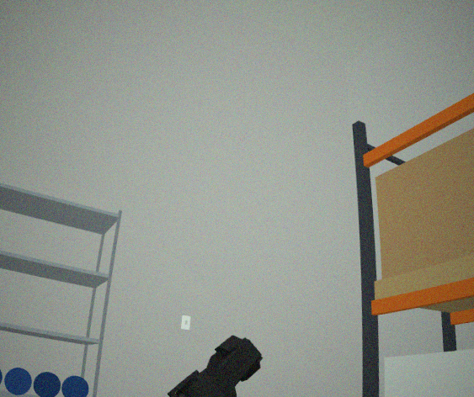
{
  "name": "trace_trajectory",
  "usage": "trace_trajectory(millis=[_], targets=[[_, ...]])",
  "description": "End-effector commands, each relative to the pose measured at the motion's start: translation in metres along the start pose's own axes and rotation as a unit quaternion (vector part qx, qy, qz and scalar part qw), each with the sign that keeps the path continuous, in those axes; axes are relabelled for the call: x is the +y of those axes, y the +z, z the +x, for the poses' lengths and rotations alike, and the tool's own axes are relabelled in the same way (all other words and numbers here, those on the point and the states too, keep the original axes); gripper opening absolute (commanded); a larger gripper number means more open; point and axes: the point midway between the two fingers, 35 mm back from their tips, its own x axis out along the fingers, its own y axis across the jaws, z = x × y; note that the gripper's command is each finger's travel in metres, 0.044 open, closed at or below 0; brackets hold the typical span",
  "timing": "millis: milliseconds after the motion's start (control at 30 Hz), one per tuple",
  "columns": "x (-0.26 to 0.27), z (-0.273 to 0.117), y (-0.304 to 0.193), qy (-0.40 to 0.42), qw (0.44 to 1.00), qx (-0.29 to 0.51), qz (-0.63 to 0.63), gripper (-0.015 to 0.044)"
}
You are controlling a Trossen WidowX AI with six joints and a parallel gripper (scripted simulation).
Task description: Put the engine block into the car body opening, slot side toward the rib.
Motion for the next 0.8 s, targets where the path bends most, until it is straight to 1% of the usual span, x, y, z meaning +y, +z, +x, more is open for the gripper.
trace_trajectory(millis=[0,367,767], targets=[[0.000,0.001,0.001,0.003,0.998,0.018,-0.057,0.0440],[-0.006,0.007,0.001,0.024,0.969,0.072,-0.236,0.0440],[-0.012,0.011,0.002,0.075,0.898,0.117,-0.417,0.0440]])
